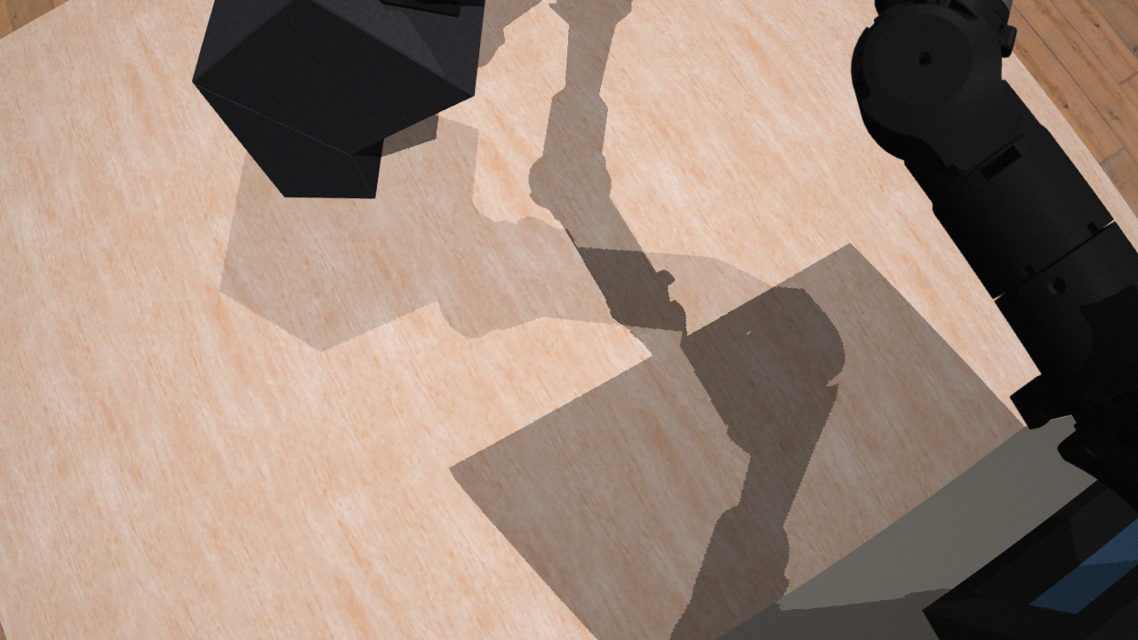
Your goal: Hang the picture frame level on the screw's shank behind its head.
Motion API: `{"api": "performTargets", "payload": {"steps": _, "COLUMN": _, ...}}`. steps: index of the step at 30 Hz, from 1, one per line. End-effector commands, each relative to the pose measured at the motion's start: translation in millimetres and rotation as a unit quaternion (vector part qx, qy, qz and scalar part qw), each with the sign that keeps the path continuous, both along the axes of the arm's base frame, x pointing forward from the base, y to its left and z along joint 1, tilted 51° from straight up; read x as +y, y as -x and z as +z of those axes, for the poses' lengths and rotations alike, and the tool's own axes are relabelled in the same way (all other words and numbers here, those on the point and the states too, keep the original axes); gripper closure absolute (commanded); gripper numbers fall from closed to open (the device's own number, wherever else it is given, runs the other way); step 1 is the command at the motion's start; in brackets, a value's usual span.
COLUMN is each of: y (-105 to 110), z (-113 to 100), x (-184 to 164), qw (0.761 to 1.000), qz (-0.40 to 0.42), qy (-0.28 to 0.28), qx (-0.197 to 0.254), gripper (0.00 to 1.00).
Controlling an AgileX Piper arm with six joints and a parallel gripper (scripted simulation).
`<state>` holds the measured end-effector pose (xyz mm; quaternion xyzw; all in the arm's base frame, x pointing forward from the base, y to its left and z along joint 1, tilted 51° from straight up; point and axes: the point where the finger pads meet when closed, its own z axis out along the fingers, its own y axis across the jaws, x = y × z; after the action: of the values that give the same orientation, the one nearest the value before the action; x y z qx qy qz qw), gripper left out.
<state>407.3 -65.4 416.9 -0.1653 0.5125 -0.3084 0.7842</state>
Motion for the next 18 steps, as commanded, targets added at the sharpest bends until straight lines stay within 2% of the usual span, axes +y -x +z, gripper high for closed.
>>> {"api": "performTargets", "payload": {"steps": 1, "y": 2.3, "z": 5.4, "x": -0.8, "qw": 1.0, "qz": -0.004, "qy": 0.004, "qx": -0.006, "gripper": 1.0}}
{"api": "performTargets", "payload": {"steps": 18, "y": 3.3, "z": 7.7, "x": 1.6, "qw": 1.0, "qz": -0.014, "qy": 0.027, "qx": -0.005, "gripper": 1.0}}
